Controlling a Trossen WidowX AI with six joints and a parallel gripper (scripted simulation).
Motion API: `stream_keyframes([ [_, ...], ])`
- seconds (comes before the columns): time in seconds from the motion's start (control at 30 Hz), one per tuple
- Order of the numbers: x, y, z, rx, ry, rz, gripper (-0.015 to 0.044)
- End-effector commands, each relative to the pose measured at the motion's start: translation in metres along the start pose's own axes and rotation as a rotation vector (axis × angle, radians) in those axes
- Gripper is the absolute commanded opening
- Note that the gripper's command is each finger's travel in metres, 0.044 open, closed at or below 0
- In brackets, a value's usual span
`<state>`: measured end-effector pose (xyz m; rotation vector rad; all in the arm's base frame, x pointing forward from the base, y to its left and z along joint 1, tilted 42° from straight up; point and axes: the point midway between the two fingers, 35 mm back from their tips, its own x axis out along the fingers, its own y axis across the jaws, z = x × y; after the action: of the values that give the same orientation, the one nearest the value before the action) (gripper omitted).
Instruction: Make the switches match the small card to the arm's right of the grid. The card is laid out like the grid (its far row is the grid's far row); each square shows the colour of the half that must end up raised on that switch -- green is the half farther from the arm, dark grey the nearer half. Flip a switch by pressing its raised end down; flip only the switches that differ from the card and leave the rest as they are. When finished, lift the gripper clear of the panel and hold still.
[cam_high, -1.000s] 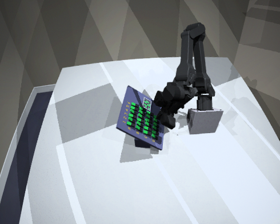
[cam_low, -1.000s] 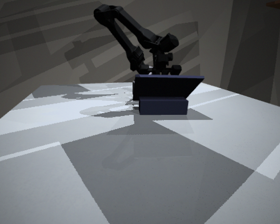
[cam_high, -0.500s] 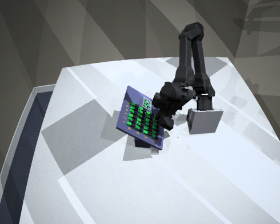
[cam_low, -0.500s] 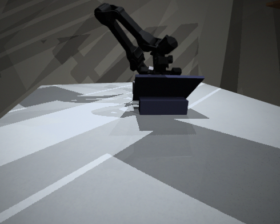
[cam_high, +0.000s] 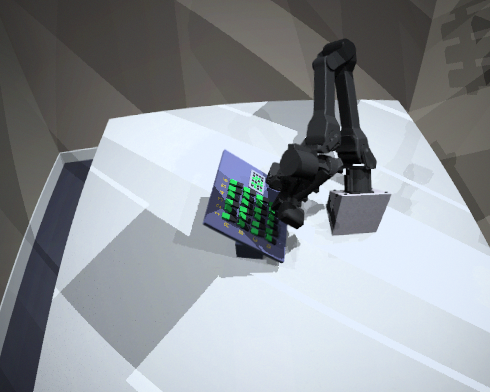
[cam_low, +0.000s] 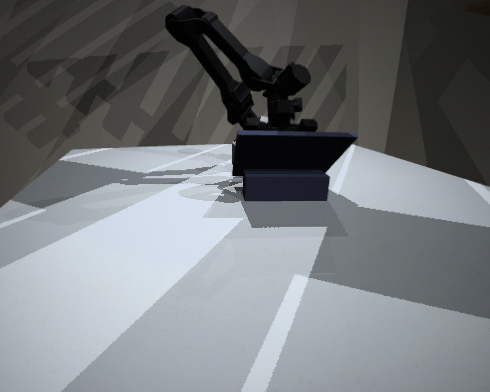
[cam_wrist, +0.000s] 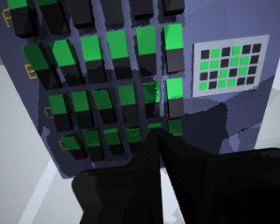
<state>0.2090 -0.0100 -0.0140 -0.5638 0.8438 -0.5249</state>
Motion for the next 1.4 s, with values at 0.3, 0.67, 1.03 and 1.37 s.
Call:
stream_keyframes([
  [0.3,0.0006,0.0002,-0.0018,-0.007,0.005,0.004,0.0000],
  [0.67,0.0021,0.0002,-0.0018,-0.007,0.005,0.004,0.0000],
  [1.03,0.0036,0.0002,-0.0018,-0.007,0.004,0.003,0.0000],
  [1.37,0.0050,0.0002,-0.0017,-0.007,0.004,0.003,0.0000],
])
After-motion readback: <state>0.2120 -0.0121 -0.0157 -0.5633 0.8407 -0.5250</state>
